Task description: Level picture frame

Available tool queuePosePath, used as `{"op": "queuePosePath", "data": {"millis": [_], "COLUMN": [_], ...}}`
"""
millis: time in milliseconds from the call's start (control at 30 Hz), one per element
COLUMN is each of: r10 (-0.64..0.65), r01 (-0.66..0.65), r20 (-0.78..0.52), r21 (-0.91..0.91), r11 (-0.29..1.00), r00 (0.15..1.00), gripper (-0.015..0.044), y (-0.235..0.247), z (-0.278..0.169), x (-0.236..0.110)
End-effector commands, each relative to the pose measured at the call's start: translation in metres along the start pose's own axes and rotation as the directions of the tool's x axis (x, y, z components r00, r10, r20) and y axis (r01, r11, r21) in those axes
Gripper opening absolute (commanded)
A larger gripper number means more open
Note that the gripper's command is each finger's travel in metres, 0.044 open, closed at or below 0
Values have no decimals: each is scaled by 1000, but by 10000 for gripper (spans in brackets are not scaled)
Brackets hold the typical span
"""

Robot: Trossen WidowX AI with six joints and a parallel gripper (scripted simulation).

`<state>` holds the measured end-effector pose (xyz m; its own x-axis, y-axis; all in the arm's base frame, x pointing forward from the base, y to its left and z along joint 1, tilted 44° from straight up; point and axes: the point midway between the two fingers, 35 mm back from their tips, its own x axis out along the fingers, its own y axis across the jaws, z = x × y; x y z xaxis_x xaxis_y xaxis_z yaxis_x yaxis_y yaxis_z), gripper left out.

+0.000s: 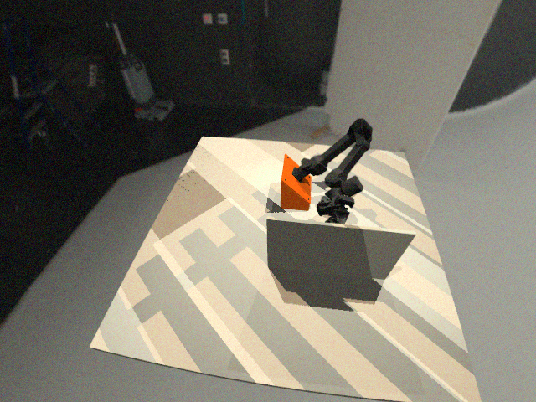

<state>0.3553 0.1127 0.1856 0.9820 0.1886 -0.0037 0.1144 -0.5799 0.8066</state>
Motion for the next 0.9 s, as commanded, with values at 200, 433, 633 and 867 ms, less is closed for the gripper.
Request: {"op": "queuePosePath", "data": {"millis": [200, 433, 633, 867], "r10": [11, 11, 11, 11], "r01": [-11, -11, -11, -11], "r20": [5, 5, 5, 5], "r21": [2, 2, 2, 2], "r11": [1000, 1000, 1000, 1000], "r00": [1000, 1000, 1000, 1000], "gripper": [0, 0, 0, 0], "y": [3, 3, 3, 3], "z": [2, 2, 3, 6], "x": [0, 0, 0, 0]}}
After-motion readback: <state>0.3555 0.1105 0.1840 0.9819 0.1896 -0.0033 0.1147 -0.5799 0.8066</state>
